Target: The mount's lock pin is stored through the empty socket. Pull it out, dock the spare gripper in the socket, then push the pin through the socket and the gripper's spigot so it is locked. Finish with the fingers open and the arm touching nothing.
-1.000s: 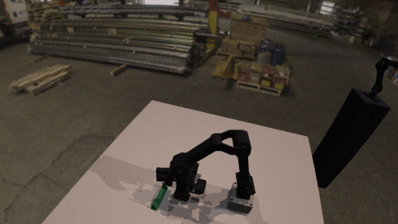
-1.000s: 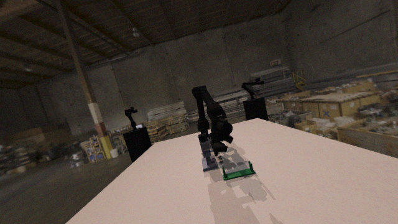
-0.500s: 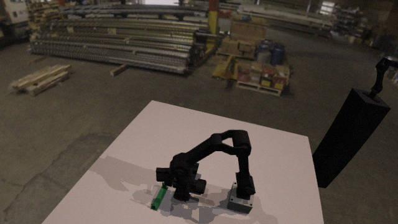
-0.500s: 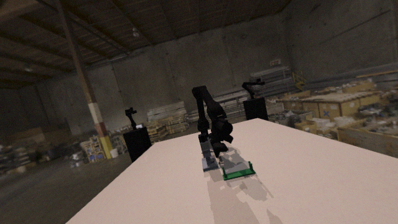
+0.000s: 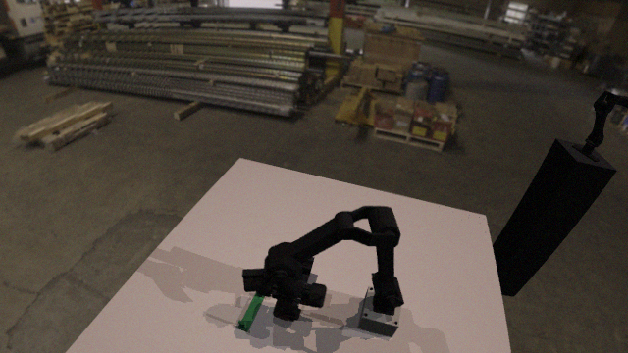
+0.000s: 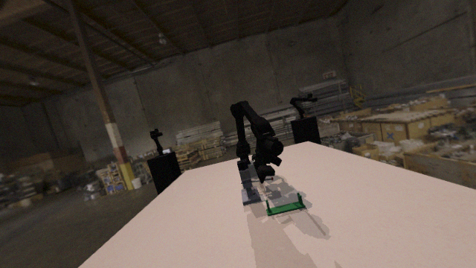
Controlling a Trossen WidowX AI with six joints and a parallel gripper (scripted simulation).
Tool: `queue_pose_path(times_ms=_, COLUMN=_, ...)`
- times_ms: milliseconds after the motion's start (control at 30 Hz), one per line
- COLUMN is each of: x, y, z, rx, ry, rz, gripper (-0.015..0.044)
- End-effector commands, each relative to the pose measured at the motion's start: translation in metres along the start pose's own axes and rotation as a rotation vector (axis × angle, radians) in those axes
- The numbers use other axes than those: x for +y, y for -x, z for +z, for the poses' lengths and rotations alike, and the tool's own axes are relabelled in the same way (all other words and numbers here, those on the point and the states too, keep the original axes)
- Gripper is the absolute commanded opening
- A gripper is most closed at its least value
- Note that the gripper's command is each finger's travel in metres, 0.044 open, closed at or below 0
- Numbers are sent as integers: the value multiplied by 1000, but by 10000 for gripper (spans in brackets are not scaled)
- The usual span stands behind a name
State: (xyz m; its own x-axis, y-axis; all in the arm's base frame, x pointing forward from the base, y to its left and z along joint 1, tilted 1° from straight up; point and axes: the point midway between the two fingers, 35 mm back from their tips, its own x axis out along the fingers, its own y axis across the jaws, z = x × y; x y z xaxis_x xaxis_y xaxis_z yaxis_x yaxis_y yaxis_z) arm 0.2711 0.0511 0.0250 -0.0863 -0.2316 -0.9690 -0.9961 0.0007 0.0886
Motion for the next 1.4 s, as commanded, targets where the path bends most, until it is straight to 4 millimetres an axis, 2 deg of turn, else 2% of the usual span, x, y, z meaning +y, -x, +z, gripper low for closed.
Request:
queue_pose_path(times_ms=0, x=0, y=9, z=4, rx=-2, ry=-2, rz=-2, gripper=200)
queue_pose_path(times_ms=1100, x=12, y=69, z=31, rx=34, ry=34, rz=24, gripper=200)
queue_pose_path(times_ms=1133, x=12, y=61, z=27, rx=36, ry=37, rz=24, gripper=226)
queue_pose_path(times_ms=1367, x=12, y=61, z=27, rx=36, ry=37, rz=24, gripper=410)
